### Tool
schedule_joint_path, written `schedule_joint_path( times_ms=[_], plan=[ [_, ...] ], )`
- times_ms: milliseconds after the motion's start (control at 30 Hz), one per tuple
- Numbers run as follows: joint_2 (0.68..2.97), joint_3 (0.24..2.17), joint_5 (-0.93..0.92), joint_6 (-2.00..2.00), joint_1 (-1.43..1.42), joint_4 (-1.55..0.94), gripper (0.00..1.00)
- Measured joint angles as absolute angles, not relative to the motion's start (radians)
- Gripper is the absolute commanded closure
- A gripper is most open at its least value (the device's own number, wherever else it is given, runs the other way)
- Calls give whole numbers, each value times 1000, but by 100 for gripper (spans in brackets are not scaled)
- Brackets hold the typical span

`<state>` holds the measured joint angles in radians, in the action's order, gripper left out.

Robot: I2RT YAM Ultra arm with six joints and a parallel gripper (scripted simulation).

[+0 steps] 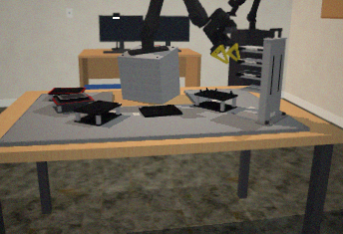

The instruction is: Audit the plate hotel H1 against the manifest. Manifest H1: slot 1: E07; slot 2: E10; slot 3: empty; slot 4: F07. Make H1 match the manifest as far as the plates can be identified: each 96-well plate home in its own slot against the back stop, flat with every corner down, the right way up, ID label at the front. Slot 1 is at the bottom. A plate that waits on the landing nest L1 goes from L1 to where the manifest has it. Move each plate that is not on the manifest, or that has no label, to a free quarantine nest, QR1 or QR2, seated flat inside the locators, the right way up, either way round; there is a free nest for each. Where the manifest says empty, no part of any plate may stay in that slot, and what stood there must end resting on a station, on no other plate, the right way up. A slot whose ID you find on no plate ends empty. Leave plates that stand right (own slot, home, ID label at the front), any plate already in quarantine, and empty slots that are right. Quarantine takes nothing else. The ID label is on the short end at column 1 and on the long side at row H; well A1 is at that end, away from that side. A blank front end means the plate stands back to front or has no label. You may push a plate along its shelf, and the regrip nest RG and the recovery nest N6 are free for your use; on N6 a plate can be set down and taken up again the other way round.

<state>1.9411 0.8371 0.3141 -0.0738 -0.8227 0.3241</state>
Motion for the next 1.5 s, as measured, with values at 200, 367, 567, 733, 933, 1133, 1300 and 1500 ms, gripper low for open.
schedule_joint_path(
  times_ms=[200,367,567,733,933,1133,1300,1500],
  plan=[
    [1954,861,310,-70,-819,315,0],
    [1972,888,307,-67,-815,304,0],
    [1992,923,303,-63,-808,292,0],
    [2001,943,300,-60,-806,283,0],
    [2024,976,297,-57,-801,270,0],
    [2045,1013,294,-53,-794,257,0],
    [2053,1033,291,-51,-793,247,0],
    [2061,1050,290,-49,-790,243,0]
  ],
)
